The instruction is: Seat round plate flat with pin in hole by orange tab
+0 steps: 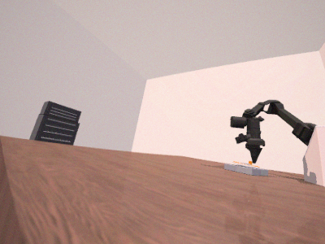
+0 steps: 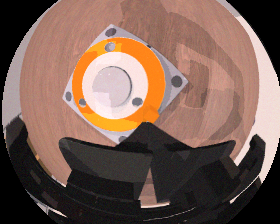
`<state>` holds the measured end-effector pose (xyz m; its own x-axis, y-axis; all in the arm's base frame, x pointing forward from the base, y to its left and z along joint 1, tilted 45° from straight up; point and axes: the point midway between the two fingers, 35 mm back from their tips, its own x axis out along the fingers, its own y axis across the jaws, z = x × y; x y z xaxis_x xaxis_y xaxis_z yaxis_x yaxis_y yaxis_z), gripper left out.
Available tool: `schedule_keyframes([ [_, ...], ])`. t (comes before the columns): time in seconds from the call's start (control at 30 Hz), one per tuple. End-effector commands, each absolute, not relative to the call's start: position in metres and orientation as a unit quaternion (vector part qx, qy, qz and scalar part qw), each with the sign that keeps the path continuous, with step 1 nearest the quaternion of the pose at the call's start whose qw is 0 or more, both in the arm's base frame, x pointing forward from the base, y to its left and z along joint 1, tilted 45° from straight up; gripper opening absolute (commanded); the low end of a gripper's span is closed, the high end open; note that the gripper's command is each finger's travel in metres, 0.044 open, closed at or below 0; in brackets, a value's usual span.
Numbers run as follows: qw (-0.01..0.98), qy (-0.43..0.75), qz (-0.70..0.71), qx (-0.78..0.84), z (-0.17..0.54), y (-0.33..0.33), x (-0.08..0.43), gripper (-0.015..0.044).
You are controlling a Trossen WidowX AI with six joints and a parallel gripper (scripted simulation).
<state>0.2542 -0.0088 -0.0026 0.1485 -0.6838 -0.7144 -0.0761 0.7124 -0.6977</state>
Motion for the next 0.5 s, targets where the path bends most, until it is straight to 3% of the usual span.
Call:
schedule_keyframes([
  [0.0,0.693,0.612,-0.221,-0.311,0.001,-0.011,0.261,0.0000],
  [0.47,0.693,0.611,-0.221,-0.311,0.009,-0.014,0.278,0.0000],
])
